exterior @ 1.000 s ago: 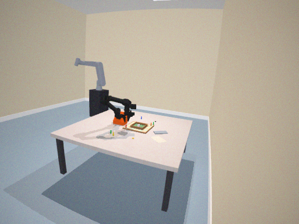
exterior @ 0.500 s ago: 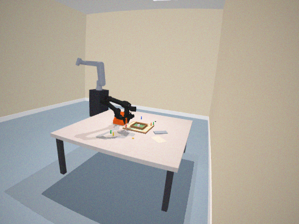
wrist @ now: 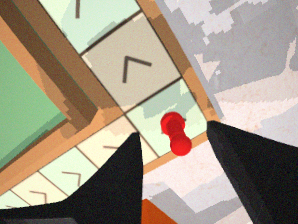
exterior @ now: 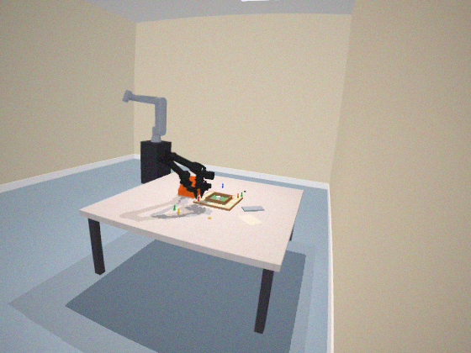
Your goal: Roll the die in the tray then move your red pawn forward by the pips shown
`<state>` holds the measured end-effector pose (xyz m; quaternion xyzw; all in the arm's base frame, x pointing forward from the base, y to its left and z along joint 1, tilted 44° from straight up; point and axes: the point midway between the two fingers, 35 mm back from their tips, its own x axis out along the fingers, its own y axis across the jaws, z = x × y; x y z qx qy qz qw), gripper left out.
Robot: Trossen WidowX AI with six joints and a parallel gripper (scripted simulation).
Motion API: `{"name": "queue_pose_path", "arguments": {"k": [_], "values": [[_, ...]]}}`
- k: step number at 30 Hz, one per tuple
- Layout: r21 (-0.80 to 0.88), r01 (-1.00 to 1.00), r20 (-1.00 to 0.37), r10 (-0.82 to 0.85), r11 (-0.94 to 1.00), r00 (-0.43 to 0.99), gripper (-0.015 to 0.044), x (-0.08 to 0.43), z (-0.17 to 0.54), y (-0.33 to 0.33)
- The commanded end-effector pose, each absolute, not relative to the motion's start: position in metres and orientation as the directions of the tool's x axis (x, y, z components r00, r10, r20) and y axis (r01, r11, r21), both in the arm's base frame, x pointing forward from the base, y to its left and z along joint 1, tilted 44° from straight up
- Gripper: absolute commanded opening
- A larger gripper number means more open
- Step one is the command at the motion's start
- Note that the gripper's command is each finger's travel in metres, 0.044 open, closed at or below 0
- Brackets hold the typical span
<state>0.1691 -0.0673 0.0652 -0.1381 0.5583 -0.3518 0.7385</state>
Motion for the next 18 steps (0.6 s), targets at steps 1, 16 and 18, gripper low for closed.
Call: {"name": "queue_pose_path", "arguments": {"k": [1,16,18], "values": [[-0.603,0.363,-0.723,-0.679,0.71,0.128,0.02,0.1682,0.0607,-0.0726],[-0.604,0.363,-0.722,-0.68,0.709,0.128,0.0022,0.1683,0.0593,-0.0743],[-0.604,0.363,-0.722,-0.68,0.709,0.128,0.0009,0.1683,0.0593,-0.0743]]}}
